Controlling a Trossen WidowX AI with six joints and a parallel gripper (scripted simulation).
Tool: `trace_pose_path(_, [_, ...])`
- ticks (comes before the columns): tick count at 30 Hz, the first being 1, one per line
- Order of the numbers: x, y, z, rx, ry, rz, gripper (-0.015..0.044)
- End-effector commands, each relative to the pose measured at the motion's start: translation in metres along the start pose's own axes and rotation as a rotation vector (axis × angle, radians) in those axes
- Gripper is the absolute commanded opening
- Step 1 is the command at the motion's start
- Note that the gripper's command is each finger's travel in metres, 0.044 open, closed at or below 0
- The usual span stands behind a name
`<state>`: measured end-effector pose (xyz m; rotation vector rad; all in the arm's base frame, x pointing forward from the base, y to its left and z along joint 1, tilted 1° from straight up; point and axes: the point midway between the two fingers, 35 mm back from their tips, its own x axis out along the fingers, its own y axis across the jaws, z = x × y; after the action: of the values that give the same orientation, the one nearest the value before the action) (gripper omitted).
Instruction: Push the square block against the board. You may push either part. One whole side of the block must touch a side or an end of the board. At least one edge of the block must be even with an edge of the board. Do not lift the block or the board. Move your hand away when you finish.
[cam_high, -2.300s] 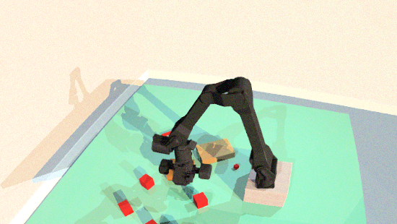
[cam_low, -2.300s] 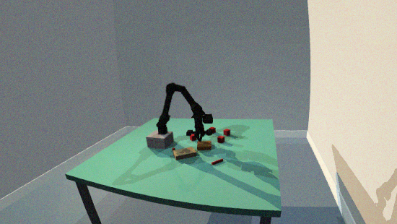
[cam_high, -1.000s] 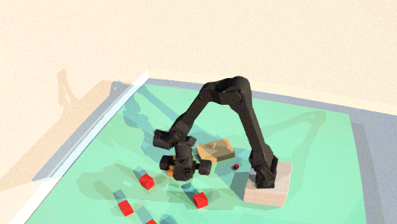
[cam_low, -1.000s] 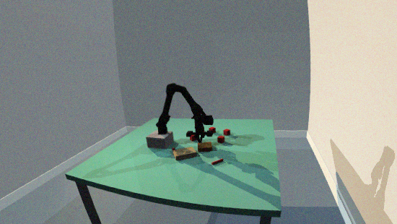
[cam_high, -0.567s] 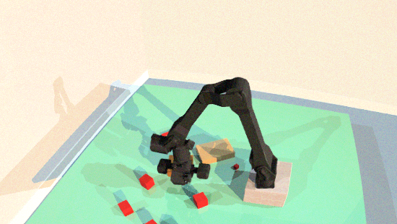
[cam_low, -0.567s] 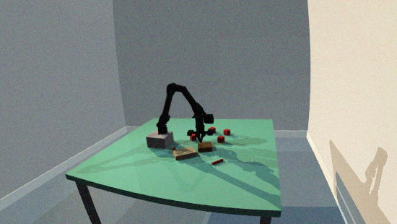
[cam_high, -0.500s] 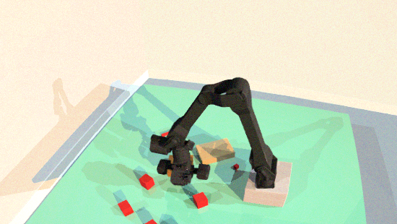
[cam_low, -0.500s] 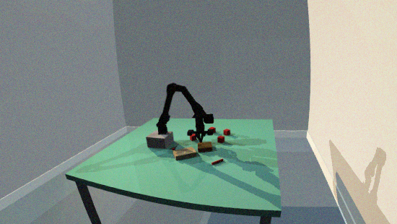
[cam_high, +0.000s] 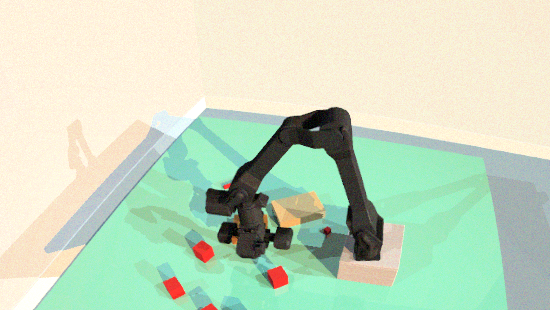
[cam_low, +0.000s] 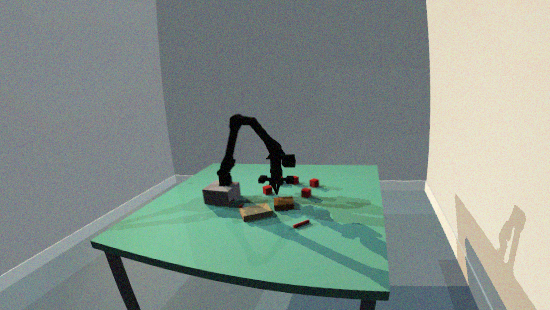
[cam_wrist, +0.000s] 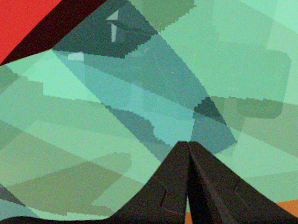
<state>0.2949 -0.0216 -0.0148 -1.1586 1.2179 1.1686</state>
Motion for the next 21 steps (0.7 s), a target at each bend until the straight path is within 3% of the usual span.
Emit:
trace_pose_path(1, [-0.0384, -0.0066, -0.0003, 0.0, 0.004, -0.034, 0.0])
trace_pose_path(8, [-0.0384, -0.0065, -0.0005, 0.023, 0.004, -0.034, 0.0])
trace_pose_path(21, [-0.0384, -0.0055, -0.0053, 0.466, -0.003, -0.035, 0.0])
